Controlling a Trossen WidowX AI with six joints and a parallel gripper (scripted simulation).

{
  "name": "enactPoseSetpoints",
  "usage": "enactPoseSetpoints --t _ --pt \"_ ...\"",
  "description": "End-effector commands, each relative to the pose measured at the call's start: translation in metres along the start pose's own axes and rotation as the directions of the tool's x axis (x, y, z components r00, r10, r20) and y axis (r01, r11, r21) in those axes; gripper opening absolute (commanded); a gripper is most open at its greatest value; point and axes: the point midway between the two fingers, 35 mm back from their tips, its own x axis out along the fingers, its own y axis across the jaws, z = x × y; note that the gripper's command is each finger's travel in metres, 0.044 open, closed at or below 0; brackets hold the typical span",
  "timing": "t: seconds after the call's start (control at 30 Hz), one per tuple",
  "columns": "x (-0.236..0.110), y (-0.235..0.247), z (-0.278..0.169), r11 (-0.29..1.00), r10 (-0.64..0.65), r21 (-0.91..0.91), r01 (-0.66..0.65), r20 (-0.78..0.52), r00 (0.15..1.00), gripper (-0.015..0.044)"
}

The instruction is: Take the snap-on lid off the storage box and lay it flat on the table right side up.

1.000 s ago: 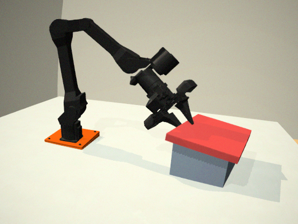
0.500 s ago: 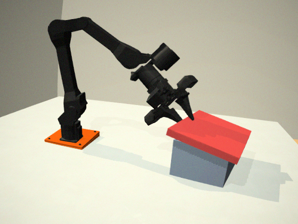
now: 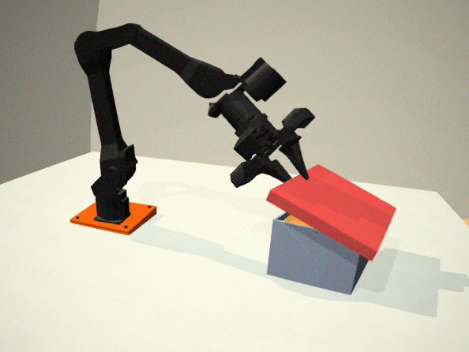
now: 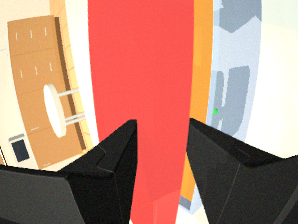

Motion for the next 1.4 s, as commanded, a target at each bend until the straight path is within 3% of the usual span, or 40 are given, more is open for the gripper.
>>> enactPoseSetpoints --t 0.0,1.37 --pt "-0.003 0.007 0.0 1.0 0.003 -0.001 -0.003 -0.002 1.0 0.0" --pt "-0.01 0.072 0.0 1.0 0.006 0.0 -0.006 -0.002 1.0 0.0"
